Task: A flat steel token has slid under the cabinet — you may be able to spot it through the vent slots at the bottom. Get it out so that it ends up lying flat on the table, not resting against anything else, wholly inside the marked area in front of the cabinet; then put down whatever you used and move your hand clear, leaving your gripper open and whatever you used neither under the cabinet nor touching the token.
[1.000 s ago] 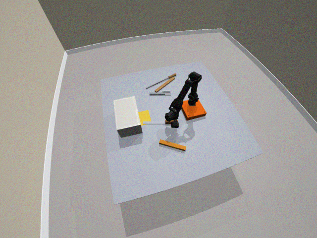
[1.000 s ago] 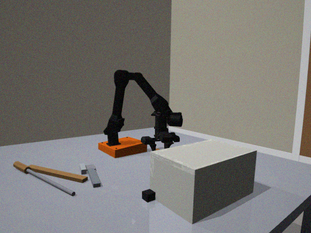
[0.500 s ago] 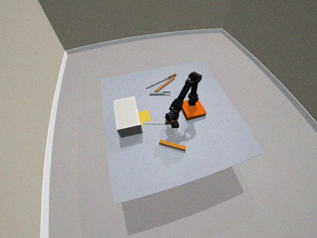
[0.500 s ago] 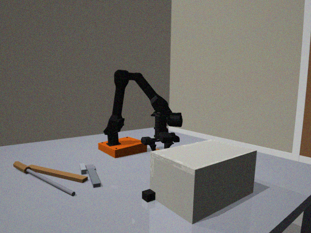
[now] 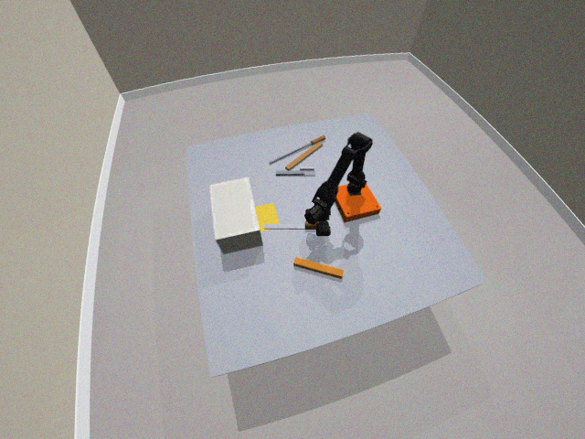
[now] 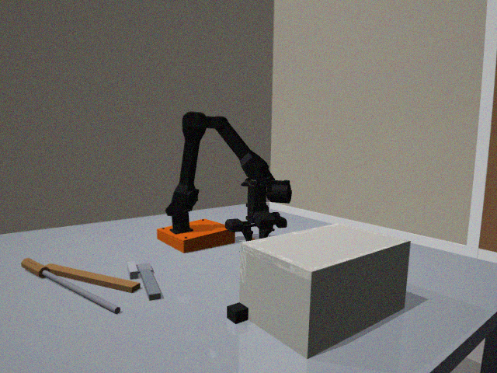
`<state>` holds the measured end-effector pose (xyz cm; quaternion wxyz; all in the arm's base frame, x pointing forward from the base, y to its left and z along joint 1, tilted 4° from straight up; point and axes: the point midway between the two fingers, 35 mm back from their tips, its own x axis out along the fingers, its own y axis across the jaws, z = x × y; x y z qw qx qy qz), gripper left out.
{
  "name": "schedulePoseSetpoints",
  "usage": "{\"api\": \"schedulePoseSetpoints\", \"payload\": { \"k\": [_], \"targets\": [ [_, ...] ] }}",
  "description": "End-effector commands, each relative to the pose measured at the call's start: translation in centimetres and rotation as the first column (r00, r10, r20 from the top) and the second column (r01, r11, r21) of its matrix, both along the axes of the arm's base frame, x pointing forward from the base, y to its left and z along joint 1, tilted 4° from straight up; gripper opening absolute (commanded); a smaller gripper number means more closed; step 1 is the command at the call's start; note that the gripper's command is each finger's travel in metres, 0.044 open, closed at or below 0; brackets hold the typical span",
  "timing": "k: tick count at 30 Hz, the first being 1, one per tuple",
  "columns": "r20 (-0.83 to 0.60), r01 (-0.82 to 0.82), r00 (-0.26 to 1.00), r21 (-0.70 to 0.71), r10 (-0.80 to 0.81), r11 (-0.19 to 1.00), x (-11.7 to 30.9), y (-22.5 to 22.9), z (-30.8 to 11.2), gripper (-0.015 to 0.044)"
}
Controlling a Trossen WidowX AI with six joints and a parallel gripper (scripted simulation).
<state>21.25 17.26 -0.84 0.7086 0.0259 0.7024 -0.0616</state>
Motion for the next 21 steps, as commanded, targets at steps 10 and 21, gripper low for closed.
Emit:
{"api": "schedulePoseSetpoints", "payload": {
  "k": [10, 21],
  "targets": [
    [-0.001, -0.005, 1.0, 0.001, 0.005, 1.0, 0.6, 0.0, 0.0, 0.0],
    [-0.003, -0.011, 1.0, 0.001, 0.011, 1.0, 2.3, -0.2, 0.0, 0.0]
  ]
}}
